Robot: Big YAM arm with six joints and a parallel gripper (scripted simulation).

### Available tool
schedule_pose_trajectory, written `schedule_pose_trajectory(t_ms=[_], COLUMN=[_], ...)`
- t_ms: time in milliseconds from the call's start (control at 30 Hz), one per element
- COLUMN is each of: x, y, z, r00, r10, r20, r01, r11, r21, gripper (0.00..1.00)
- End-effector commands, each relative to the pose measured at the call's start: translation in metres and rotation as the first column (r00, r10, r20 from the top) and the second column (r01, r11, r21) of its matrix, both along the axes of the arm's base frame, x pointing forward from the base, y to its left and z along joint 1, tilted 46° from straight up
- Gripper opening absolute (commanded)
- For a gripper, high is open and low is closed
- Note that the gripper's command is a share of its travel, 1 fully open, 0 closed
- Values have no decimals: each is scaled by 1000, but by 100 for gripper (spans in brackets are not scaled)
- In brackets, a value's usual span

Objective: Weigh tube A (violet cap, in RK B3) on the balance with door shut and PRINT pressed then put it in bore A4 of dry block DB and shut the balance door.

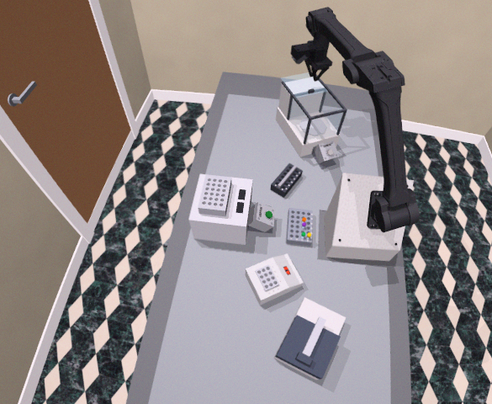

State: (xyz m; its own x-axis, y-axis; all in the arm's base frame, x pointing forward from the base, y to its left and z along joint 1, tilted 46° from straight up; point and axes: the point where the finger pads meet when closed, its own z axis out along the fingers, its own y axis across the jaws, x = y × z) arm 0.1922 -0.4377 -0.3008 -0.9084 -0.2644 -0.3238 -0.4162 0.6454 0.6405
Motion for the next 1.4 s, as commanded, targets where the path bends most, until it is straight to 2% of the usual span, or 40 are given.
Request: schedule_pose_trajectory(t_ms=[0, 33, 1300, 1333, 1367], x=[8, 5, 5, 18, 25], y=[-28, -17, -17, -12, -12], z=[21, 9, 9, 21, 26], r00=[1000, 1000, 1000, 1000, 999], r10=[6, 0, 0, -19, -44], r20=[22, 12, 12, -11, -29], r01=[-5, 1, 1, 19, 42], r11=[999, 999, 999, 999, 997], r21=[-51, -32, -32, -48, -60], gripper=[30, 30, 30, 36, 36])
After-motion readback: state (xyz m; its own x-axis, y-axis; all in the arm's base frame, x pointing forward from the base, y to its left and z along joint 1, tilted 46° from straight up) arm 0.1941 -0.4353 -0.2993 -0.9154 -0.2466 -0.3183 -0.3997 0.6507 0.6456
